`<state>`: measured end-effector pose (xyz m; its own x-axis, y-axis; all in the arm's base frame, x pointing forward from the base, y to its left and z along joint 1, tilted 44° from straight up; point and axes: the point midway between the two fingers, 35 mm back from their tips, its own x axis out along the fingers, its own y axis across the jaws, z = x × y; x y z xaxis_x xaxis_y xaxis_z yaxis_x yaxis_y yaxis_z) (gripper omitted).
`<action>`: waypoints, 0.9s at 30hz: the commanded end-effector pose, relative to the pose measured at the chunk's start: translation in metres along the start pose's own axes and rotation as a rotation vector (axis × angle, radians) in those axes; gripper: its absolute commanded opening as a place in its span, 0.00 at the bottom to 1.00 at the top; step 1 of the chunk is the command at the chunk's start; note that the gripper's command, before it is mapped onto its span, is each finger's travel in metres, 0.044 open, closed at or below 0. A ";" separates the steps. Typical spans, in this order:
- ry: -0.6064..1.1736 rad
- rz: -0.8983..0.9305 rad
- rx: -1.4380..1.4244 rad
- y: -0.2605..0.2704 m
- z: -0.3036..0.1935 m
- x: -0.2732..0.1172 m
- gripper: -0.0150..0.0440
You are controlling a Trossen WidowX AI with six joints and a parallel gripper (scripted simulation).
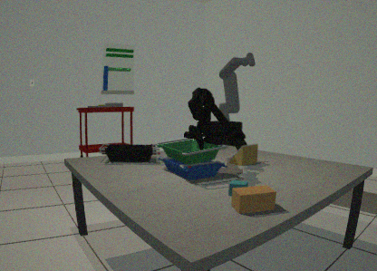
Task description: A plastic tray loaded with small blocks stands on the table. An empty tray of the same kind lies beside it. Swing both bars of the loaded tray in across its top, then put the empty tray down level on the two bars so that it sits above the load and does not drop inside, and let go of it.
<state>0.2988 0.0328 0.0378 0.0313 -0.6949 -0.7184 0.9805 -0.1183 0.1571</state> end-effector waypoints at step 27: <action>0.003 -0.022 -0.017 -0.006 -0.002 0.012 0.25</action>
<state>0.2978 0.0288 0.0310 0.0349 -0.6933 -0.7198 0.9799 -0.1180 0.1611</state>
